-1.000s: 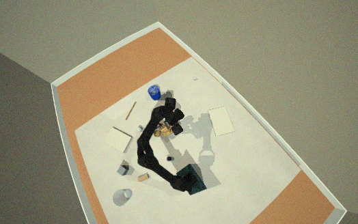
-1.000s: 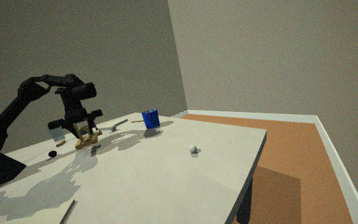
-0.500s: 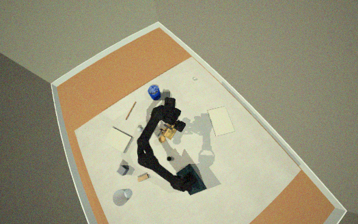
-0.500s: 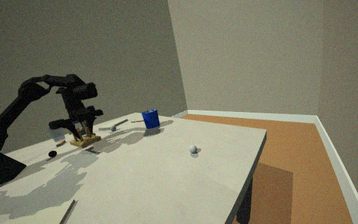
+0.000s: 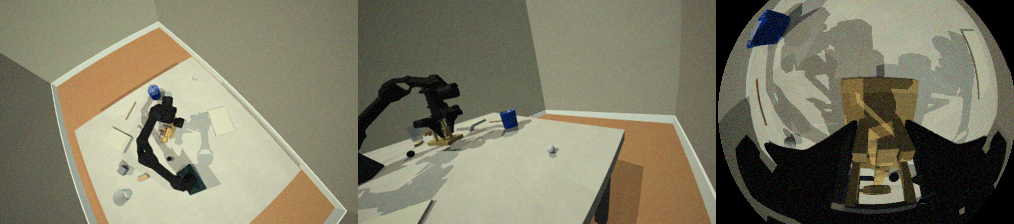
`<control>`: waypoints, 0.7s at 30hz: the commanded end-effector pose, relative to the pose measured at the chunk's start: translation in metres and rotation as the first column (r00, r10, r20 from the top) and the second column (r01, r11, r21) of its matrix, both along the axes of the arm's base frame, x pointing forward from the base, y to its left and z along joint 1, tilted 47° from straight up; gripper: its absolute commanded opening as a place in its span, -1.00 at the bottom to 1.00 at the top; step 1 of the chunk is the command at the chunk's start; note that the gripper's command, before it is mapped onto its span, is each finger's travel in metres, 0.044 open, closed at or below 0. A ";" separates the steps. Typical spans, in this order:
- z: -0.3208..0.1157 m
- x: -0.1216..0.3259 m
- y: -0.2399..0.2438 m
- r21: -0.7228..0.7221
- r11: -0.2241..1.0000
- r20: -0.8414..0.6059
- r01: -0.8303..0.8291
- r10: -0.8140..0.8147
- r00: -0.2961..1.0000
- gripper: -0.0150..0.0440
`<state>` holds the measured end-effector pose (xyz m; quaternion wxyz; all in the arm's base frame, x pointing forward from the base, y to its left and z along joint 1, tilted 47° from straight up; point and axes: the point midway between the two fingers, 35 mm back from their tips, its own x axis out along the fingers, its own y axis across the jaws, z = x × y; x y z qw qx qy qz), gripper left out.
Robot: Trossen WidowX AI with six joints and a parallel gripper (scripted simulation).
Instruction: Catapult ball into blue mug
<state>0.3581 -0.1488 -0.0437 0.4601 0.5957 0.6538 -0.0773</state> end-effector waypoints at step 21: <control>-0.024 0.008 0.023 -0.002 1.000 0.014 0.004 -0.004 1.000 -0.49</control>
